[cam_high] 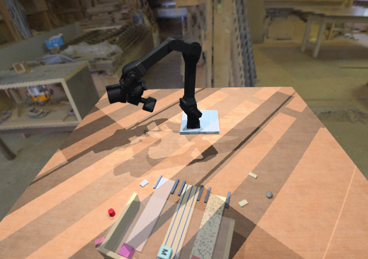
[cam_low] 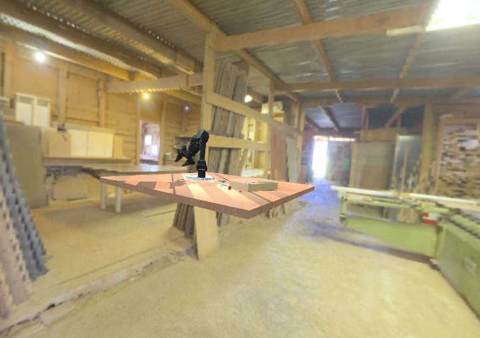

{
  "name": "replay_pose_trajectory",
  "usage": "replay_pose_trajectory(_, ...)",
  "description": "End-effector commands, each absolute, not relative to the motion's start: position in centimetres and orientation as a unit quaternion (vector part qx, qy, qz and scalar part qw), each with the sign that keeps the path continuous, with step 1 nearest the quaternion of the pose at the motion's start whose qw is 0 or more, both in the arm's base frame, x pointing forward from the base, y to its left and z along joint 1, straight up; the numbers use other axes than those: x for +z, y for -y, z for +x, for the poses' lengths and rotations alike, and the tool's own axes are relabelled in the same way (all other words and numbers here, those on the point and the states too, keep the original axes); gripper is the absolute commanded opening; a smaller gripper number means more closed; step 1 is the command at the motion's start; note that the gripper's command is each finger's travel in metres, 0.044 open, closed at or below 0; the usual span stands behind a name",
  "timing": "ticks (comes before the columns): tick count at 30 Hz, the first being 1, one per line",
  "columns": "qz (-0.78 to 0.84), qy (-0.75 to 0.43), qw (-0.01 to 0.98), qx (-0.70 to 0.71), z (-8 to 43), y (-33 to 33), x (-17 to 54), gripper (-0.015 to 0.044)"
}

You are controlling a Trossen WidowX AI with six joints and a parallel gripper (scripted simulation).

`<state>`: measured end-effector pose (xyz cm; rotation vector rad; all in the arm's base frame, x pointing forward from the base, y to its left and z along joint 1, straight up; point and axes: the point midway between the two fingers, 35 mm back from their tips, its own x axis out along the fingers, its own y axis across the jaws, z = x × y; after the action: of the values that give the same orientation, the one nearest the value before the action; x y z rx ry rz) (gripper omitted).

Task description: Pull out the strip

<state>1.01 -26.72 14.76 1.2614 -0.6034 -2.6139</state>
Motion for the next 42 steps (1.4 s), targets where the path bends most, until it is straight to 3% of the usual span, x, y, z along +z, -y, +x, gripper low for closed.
replay_pose_trajectory(1, 0.427, 0.197, 0.094, -0.878, 1.2, 26.7, 14.7, 0.0400)
replay_pose_trajectory(7, 0.488, 0.019, 0.297, -0.820, 9.0, 26.0, 14.3, 0.0400)
replay_pose_trajectory(13, 0.469, -0.163, 0.544, -0.677, 17.7, 22.7, 14.8, 0.0400)
replay_pose_trajectory(23, 0.320, -0.300, 0.799, -0.412, 26.3, 15.3, 16.9, 0.0400)
replay_pose_trajectory(35, 0.021, -0.286, 0.957, -0.044, 31.5, 2.9, 21.0, 0.0400)
replay_pose_trajectory(42, 0.015, -0.283, 0.958, -0.038, 31.5, 2.7, 21.1, 0.0400)
